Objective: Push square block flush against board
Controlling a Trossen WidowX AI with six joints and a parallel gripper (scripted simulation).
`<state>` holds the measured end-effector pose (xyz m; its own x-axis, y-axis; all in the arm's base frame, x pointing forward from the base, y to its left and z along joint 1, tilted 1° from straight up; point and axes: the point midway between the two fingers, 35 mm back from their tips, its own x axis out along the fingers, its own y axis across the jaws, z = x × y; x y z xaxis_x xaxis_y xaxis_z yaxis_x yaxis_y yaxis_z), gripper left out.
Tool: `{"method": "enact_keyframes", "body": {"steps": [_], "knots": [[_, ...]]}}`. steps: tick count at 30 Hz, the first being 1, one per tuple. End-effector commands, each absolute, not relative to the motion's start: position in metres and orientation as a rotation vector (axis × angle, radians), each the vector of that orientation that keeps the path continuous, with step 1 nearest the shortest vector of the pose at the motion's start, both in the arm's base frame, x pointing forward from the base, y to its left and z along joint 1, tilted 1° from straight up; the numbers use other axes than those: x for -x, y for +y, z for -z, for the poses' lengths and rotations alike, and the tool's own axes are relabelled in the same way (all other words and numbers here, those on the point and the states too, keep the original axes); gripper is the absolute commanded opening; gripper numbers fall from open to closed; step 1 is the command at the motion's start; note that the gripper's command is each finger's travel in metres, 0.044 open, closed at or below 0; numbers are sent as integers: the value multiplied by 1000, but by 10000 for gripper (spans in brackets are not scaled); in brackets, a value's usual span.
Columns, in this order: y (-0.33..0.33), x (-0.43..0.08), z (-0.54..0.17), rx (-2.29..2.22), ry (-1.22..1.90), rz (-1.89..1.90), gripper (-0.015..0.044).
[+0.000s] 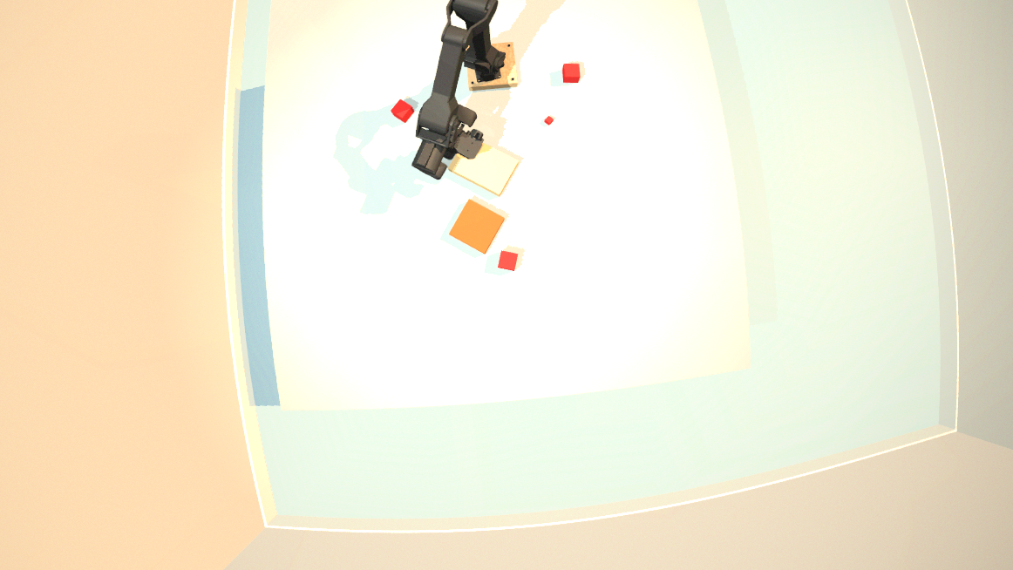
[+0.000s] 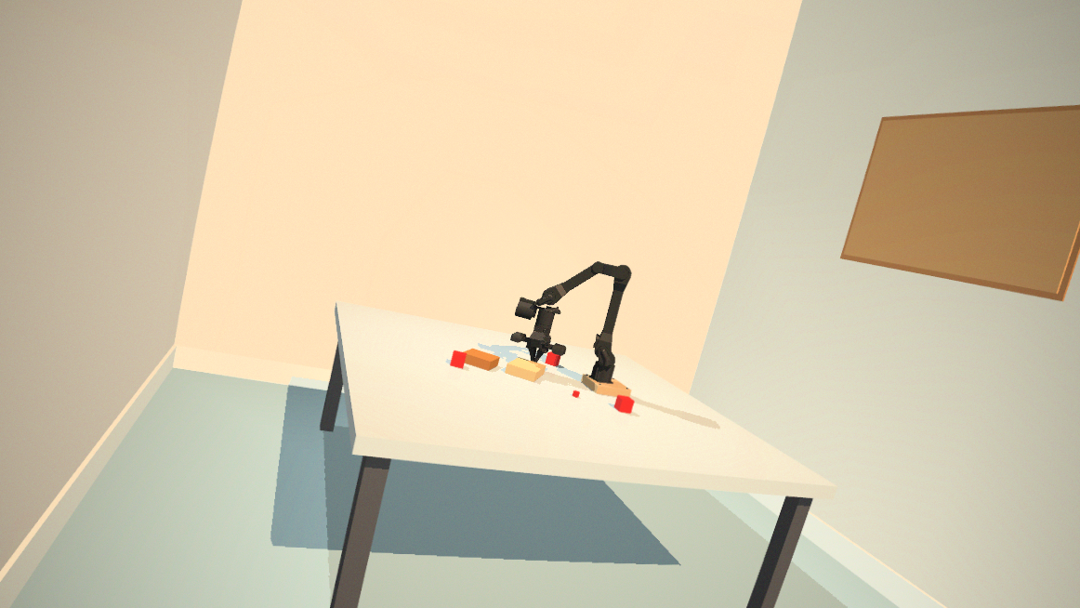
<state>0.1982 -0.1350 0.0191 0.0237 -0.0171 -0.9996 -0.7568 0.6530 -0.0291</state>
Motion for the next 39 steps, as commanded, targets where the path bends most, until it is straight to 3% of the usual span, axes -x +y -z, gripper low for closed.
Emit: {"method": "enact_keyframes", "body": {"steps": [1,39], "knots": [[-133,-202,-19,691,1447,-645,0],[-108,-225,-20,690,1445,-646,0]]}}
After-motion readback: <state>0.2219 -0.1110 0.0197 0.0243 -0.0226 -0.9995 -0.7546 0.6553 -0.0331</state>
